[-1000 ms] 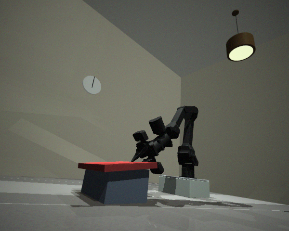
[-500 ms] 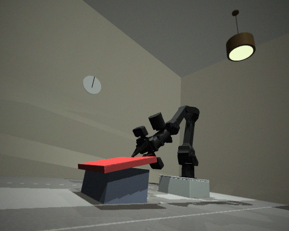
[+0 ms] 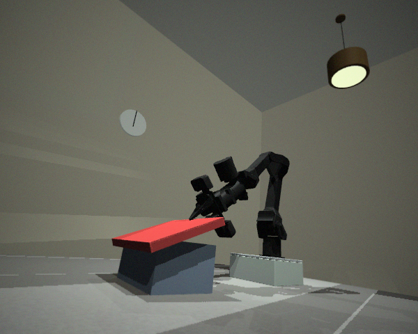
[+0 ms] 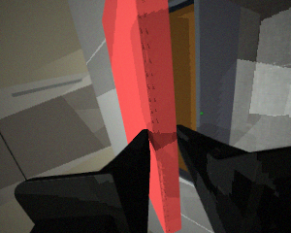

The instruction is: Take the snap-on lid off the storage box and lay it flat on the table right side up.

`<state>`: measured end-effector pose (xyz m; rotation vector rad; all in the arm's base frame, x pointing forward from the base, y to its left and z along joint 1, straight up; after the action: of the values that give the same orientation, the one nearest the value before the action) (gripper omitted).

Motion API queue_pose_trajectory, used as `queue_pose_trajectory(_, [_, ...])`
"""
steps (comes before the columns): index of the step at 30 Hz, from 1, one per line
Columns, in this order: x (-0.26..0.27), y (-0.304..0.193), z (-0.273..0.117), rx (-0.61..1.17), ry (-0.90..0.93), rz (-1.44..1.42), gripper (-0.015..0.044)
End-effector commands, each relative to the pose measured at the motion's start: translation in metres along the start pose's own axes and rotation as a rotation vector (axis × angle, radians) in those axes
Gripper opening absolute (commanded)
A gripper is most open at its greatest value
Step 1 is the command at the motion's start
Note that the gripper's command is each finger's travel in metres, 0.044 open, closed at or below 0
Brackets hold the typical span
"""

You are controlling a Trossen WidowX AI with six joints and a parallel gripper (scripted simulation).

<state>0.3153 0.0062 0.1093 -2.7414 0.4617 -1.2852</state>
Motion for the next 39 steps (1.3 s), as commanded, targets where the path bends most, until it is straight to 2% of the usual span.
queue_pose_trajectory(1, [0.012, -0.004, -0.004, 0.009, 0.016, -0.002, 0.0000])
queue_pose_trajectory(39, [0.068, -0.019, -0.014, 0.010, 0.018, -0.002, 0.0000])
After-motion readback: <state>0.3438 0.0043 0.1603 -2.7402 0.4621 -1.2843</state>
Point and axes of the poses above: the point midway between the two fingers, 35 mm back from their tips, its own z axis out along the fingers, its own x axis across the jaws, y = z × x, the point moved 3 cm from there along -z, back along the fingers, and after that the axes turned 15 degrees about z, right-handed, at the moved point
